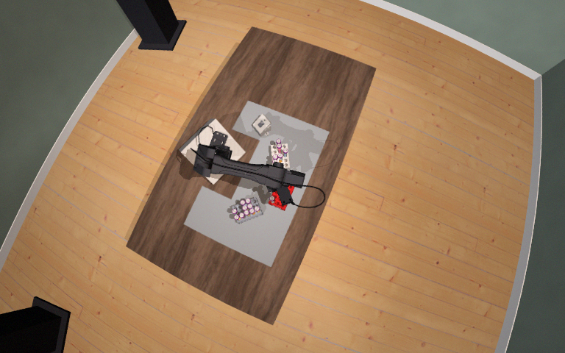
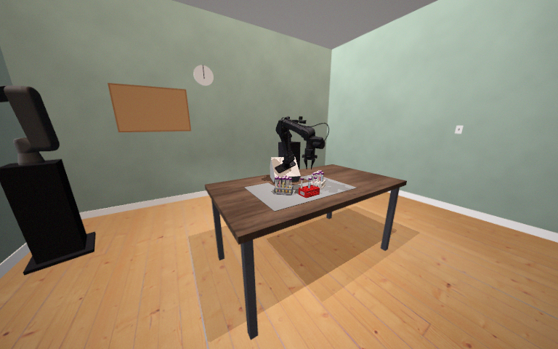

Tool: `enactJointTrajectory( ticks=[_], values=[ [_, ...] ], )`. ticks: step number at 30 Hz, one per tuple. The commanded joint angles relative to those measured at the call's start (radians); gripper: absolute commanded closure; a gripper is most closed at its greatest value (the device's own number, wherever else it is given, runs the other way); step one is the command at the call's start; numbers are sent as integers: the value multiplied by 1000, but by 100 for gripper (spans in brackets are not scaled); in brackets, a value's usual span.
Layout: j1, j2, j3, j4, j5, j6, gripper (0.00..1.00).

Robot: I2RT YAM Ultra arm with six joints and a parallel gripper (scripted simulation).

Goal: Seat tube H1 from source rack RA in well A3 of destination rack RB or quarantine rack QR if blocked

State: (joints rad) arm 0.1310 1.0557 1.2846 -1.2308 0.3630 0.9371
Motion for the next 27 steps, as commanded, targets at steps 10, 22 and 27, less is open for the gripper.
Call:
enactJointTrajectory(
  ticks=[10, 22, 27],
  values=[
    [-14, 47, 136, -27, -16, -50, 70],
    [-7, 31, 87, -5, -10, -35, 70],
    [-41, 30, 43, 33, -33, -57, 70]
  ],
)
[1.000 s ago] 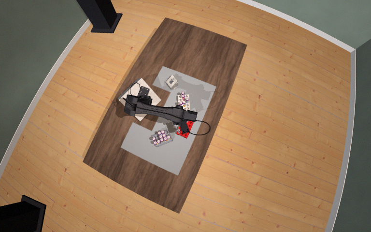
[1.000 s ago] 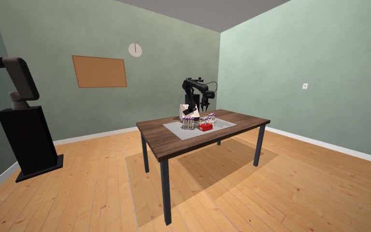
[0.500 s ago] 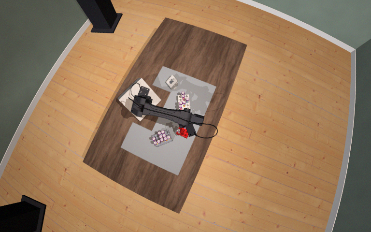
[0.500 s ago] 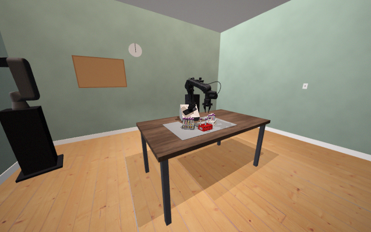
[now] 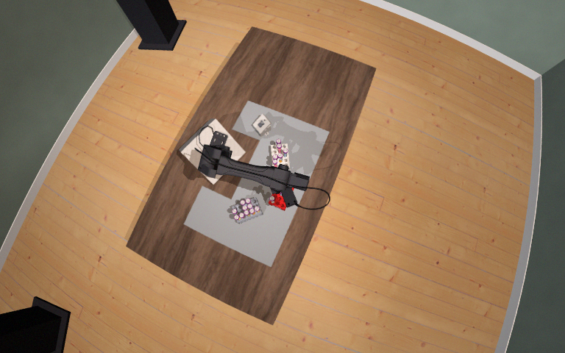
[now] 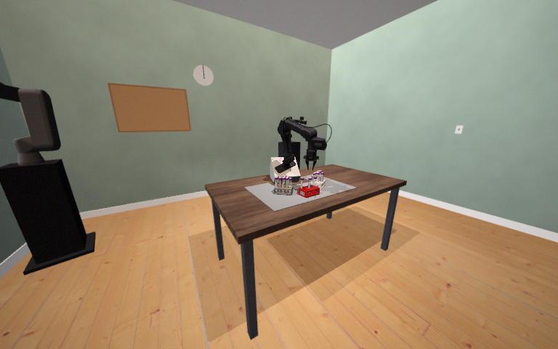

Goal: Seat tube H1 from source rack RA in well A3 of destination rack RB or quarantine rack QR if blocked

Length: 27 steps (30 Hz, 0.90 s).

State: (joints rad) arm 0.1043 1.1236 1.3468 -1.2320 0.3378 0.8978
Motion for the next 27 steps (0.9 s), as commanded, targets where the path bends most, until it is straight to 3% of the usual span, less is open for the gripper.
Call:
enactJointTrajectory(
  ticks=[1, 9, 11, 12, 14, 27],
  values=[
    [-18, -37, -25, 42, -10, -21, 70],
    [-47, -10, -66, 105, -27, -46, 70],
    [-47, -10, -66, 105, -27, -46, 70],
    [-47, 0, -30, 113, -24, -49, 70],
    [-56, 16, -83, 128, -31, -54, 70],
    [-90, 38, -145, 221, -52, -83, 70]
  ],
)
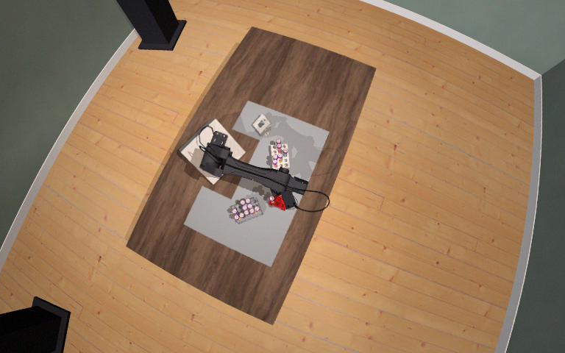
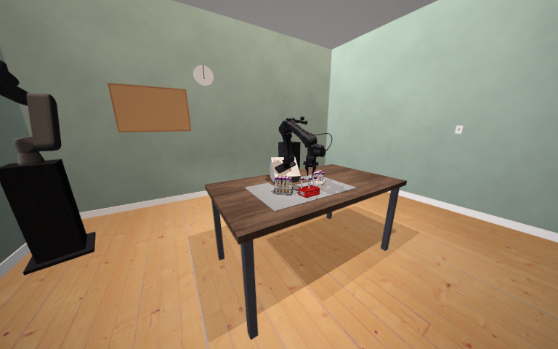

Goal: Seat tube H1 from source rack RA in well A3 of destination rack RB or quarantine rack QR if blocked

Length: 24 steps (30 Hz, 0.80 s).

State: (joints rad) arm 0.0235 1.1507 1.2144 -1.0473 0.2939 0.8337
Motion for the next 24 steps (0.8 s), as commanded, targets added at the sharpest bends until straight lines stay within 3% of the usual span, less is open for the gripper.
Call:
enactJointTrajectory(
  ticks=[1, 2, 4, 13, 24],
  values=[
    [-9, 11, -13, 36, -8, -19, 70],
    [4, -26, 29, 37, 3, -19, 70],
    [2, -26, 29, 38, 4, -19, 70],
    [-14, -26, -28, 52, -5, -24, 70],
    [-14, -31, -13, 65, -8, -28, 70]
  ],
)
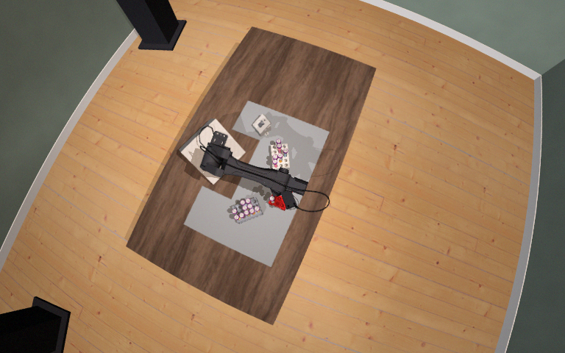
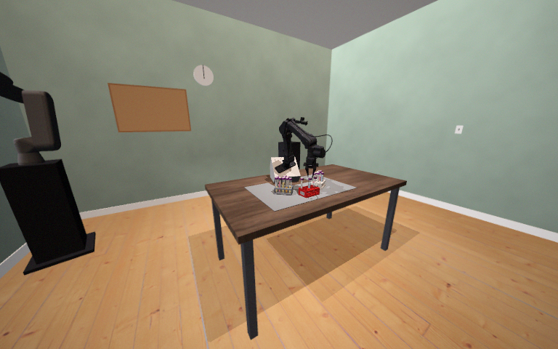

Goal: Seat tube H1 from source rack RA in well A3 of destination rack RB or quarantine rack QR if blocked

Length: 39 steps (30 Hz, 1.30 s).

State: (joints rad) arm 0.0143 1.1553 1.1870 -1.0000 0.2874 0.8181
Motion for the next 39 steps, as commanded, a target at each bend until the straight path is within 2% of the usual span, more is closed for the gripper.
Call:
enactJointTrajectory(
  ticks=[1, 9, 11, 12, 14, 18, 22, 25, 31, 34, 37, 39],
  values=[
    [-7, -35, 6, 19, 0, -13, 70],
    [-13, -34, -27, 31, -5, -17, 70],
    [-13, -34, -27, 31, -5, -17, 70],
    [-16, -36, 13, 28, -4, -17, 70],
    [-16, -35, 12, 34, -3, -18, 70],
    [-19, -32, 5, 40, -6, -20, 70],
    [-17, -28, -37, 48, -9, -22, 70],
    [-20, -28, -17, 54, -9, -24, 70],
    [-24, -23, -48, 63, -10, -26, 70],
    [-23, -12, -28, 69, -10, -27, 70],
    [-29, 0, -57, 75, -13, -28, 70],
    [-19, -5, -37, 64, -11, -21, 70]
  ],
)
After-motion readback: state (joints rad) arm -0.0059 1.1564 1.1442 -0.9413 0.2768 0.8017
